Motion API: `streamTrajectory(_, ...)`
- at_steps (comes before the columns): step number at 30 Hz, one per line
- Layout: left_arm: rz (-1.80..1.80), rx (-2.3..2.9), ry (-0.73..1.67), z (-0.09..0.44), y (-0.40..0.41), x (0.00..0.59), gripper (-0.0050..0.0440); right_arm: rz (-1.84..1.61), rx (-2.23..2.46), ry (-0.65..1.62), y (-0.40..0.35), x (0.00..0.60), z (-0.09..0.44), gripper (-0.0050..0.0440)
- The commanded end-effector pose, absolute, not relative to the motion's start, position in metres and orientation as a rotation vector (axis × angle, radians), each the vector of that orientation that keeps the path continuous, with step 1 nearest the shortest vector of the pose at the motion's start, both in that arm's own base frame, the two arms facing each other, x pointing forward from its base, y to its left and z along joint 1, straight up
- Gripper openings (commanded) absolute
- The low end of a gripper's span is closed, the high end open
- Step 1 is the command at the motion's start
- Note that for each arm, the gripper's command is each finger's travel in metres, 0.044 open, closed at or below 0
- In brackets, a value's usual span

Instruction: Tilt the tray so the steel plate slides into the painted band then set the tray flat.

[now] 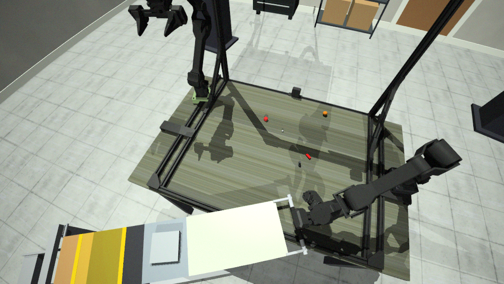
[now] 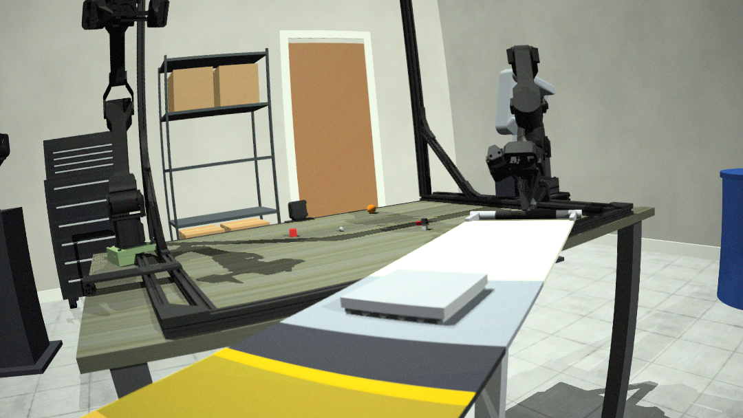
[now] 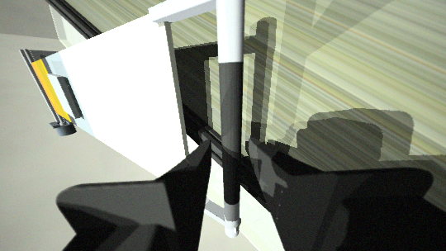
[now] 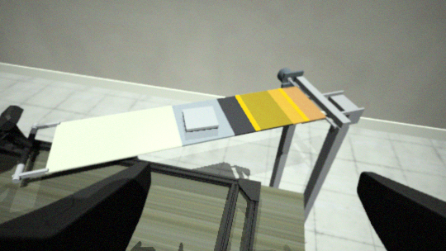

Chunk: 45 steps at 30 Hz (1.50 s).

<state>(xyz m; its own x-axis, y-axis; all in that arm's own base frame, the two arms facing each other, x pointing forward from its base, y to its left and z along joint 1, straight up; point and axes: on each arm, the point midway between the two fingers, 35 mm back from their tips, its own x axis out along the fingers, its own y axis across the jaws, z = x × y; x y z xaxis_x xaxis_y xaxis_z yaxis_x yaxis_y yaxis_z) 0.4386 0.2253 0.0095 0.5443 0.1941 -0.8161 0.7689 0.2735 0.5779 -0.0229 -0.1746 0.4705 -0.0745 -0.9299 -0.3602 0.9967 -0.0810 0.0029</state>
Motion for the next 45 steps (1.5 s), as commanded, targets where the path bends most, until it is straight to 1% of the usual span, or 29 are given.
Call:
streamTrajectory(1,-0.481,1.264,0.967,-0.006,0.228,0.447,0.0150,-1.629,0.304,0.281,-0.174,-0.023,0.471,0.0440)
streamTrajectory(8,-0.481,1.264,0.967,-0.020,0.232,0.456,0.0150,-1.629,0.304,0.281,-0.174,-0.023,0.471,0.0440)
streamTrajectory(23,-0.481,1.264,0.967,-0.020,0.232,0.456,0.0150,-1.629,0.304,0.281,-0.174,-0.023,0.471,0.0440)
streamTrajectory(24,-0.481,1.264,0.967,-0.020,0.232,0.456,0.0000,-1.629,0.304,0.281,-0.174,-0.023,0.471,0.0440)
streamTrajectory(45,-0.481,1.264,0.967,-0.020,0.232,0.456,0.0000,-1.629,0.304,0.281,-0.174,-0.023,0.471,0.0440)
